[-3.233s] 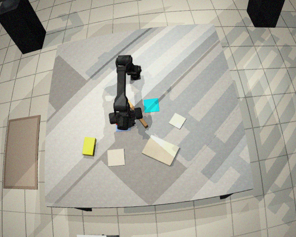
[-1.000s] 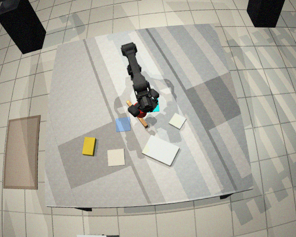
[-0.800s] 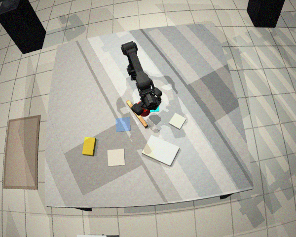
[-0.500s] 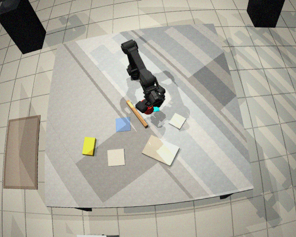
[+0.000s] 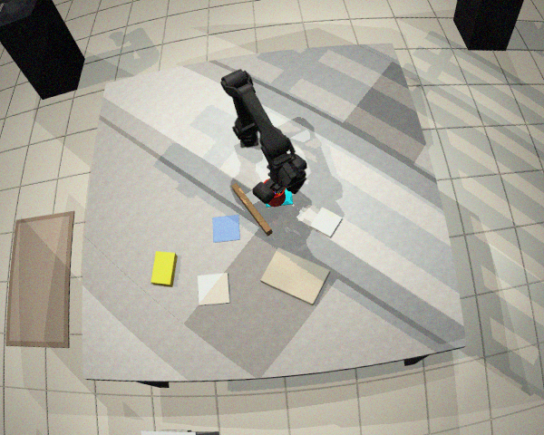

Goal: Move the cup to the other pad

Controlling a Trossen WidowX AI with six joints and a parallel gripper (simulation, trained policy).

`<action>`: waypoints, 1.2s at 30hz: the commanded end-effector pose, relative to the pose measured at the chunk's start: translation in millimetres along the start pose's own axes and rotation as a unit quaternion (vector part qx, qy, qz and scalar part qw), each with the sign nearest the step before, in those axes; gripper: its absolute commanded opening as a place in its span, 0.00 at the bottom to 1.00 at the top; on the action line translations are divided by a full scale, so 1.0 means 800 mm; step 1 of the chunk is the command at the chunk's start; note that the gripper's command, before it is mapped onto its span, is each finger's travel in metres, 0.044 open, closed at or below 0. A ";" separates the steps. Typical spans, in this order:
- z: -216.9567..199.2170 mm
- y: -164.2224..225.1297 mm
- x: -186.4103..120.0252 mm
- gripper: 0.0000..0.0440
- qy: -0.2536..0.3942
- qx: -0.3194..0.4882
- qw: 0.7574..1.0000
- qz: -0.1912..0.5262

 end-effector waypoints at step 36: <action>0.025 0.044 0.028 0.36 -0.013 0.030 0.997 -0.066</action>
Point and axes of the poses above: the point midway between the two fingers, 35 mm back from their tips, its own x axis out along the fingers, its own z axis across the jaws, y = z × x, the point moved 5 cm from there along -x, back along the fingers, and after that the axes turned 9 degrees about x, right-handed, at the moved point
